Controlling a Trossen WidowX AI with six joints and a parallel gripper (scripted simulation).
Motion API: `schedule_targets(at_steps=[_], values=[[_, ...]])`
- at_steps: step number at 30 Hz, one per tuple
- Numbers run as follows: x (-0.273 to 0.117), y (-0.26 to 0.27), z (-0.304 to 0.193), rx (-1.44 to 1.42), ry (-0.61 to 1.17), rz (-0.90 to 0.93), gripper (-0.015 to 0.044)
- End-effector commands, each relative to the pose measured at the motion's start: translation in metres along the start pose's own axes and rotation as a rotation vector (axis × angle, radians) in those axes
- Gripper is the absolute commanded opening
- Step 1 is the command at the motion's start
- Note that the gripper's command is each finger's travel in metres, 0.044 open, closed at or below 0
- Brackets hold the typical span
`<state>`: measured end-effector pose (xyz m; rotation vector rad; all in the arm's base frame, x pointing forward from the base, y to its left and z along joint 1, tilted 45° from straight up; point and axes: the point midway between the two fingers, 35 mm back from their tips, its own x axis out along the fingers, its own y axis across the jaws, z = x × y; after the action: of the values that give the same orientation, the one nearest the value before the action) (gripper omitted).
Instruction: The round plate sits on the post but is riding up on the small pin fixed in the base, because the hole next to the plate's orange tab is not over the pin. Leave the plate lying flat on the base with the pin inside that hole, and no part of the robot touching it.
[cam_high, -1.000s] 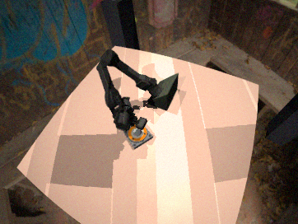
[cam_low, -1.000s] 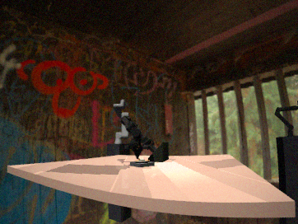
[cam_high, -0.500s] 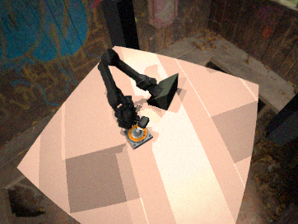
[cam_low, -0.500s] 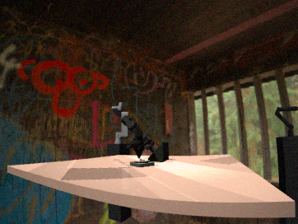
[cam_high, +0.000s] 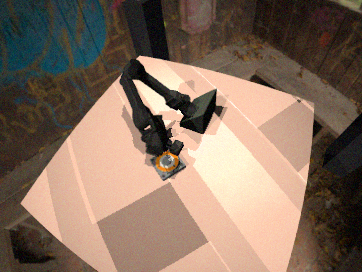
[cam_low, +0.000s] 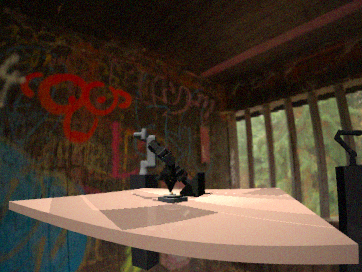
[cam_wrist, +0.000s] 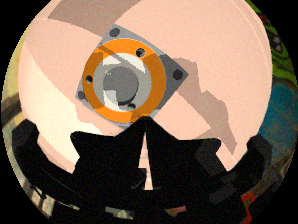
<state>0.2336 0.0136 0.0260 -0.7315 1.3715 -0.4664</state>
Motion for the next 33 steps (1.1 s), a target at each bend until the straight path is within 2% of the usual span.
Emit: schedule_targets(at_steps=[1, 33], values=[[0.003, 0.004, -0.007, -0.008, 0.021, 0.004, 0.0000], [0.003, 0.024, -0.013, -0.008, 0.021, 0.005, 0.0000]])
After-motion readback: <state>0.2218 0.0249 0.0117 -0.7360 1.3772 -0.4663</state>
